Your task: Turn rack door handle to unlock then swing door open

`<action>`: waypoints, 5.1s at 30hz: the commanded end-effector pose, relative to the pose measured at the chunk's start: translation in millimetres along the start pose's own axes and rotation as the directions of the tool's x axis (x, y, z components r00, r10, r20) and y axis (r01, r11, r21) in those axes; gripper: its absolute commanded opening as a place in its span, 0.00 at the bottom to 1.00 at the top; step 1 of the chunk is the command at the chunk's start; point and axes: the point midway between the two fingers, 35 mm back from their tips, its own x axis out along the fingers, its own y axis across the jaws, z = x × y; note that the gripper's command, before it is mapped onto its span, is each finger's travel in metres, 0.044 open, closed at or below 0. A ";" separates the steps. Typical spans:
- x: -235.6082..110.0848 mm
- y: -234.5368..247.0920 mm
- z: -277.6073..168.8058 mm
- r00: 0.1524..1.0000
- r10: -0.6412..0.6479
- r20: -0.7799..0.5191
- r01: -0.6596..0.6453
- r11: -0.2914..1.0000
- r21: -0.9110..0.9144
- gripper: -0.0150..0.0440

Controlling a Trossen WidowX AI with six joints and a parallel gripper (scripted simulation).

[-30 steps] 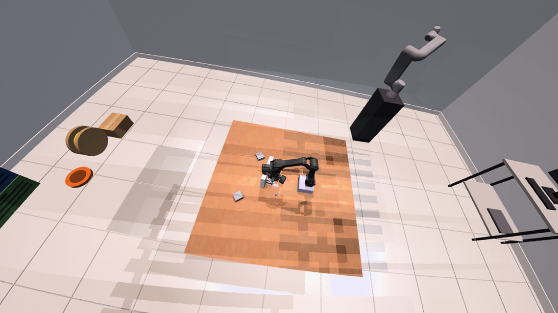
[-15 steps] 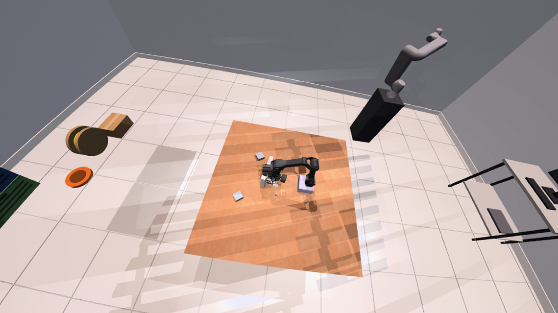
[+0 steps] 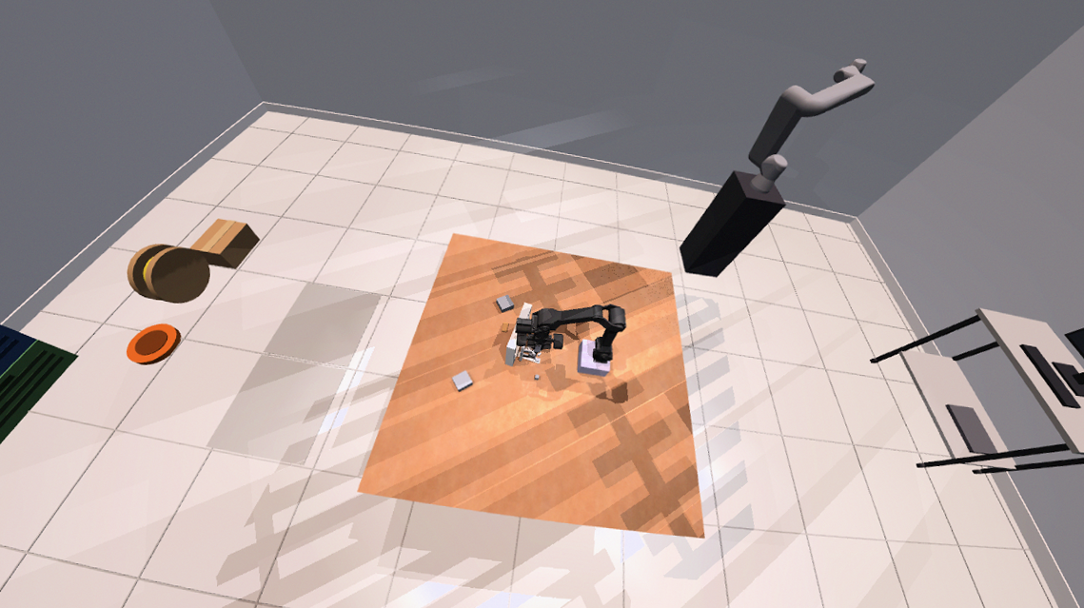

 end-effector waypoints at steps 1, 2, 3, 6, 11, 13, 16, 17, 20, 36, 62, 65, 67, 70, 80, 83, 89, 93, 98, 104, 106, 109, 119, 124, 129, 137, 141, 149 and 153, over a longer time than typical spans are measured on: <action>-0.1 -4.3 2.6 1.000 0.012 0.004 -0.011 0.996 -0.090 0.28; -0.1 -6.3 3.2 1.000 0.011 0.004 -0.011 0.994 -0.107 0.28; -0.1 -8.3 3.8 1.000 0.011 0.004 -0.011 0.992 -0.125 0.28; 0.1 -14.6 5.8 1.000 0.011 0.004 -0.010 0.984 -0.180 0.28; 0.3 -25.9 10.3 1.000 0.010 0.004 -0.008 0.963 -0.268 0.28; 0.4 -30.4 12.3 1.000 0.010 0.005 -0.008 0.954 -0.301 0.28; 0.6 -37.0 15.7 1.000 0.009 0.004 -0.007 0.938 -0.347 0.28; 0.6 -39.1 17.0 1.000 0.009 0.005 -0.007 0.932 -0.362 0.28; 0.7 -45.4 20.9 1.000 0.008 0.005 -0.006 0.914 -0.407 0.28; 1.0 -72.8 44.0 1.000 0.006 0.007 -0.001 0.798 -0.603 0.28; 1.0 -101.7 86.4 1.000 0.004 0.011 0.007 0.563 -0.826 0.28; 1.0 -104.0 91.7 1.000 0.004 0.012 0.008 0.532 -0.846 0.28; 0.9 -105.6 95.2 1.000 0.004 0.012 0.008 0.512 -0.859 0.28; 0.9 -107.6 100.6 1.000 0.003 0.012 0.009 0.480 -0.877 0.28; 0.6 -112.9 118.9 1.000 0.003 0.014 0.012 0.371 -0.928 0.28; 0.6 -114.2 125.0 1.000 0.003 0.015 0.013 0.335 -0.942 0.28; 0.3 -116.1 136.9 1.000 0.003 0.016 0.014 0.262 -0.965 0.28; 0.2 -116.9 145.0 1.000 0.002 0.016 0.015 0.213 -0.977 0.28; -0.1 -117.3 155.9 1.000 0.002 0.017 0.017 0.145 -0.989 0.28; -0.2 -117.9 165.8 1.000 0.002 0.018 0.017 0.085 -0.996 0.28; -0.2 -117.9 165.8 1.000 0.002 0.018 0.017 0.085 -0.996 0.28; -0.2 -117.9 165.8 1.000 0.002 0.018 0.017 0.085 -0.996 0.28; -0.2 -117.9 165.8 1.000 0.002 0.018 0.017 0.085 -0.996 0.46; -0.2 -117.9 165.8 1.000 0.002 0.018 0.017 0.085 -0.996 0.68; -2.1 -117.7 165.9 1.000 0.002 0.018 0.018 0.085 -0.996 0.74; -12.8 -116.9 166.6 1.000 0.002 0.018 0.018 0.085 -0.996 0.74; -18.2 -116.6 166.8 1.000 0.002 0.018 0.018 0.085 -0.996 0.74; -29.0 -116.4 167.0 1.000 0.002 0.018 0.018 0.085 -0.996 0.74; -34.4 -116.3 167.0 1.000 0.002 0.018 0.018 0.085 -0.996 0.74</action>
